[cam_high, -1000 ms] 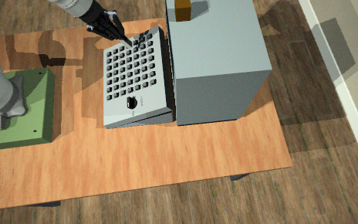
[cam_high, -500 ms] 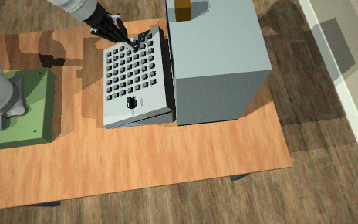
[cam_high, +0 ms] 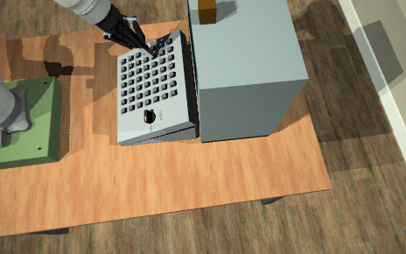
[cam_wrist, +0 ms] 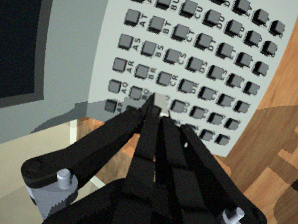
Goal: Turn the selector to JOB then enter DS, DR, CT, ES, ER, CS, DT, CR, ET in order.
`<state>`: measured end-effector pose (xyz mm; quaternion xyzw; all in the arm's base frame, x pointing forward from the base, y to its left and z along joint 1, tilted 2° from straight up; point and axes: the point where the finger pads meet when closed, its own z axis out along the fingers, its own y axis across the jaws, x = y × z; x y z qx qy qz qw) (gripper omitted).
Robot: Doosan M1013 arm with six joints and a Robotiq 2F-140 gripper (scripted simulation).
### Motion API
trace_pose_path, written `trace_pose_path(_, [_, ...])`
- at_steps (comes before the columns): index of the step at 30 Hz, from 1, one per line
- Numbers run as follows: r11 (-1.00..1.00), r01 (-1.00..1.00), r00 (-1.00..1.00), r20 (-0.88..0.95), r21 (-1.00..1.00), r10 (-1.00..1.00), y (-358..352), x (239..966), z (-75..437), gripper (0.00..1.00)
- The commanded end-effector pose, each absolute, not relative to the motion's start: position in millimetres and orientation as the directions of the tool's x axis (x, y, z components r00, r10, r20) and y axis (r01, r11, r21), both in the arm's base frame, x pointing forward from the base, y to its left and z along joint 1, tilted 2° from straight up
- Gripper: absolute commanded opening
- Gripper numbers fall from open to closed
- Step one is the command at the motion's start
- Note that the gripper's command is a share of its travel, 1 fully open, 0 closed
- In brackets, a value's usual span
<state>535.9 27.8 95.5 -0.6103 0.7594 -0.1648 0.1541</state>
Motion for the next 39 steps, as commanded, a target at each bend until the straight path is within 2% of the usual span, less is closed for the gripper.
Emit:
trace_pose_path(1, [0.201, -0.876, -0.208, -0.033, -0.438, -0.978, 28, 536, 95, 0.0])
trace_pose_path(39, [0.201, -0.876, -0.208, -0.033, -0.438, -0.978, 27, 541, 85, 0.0])
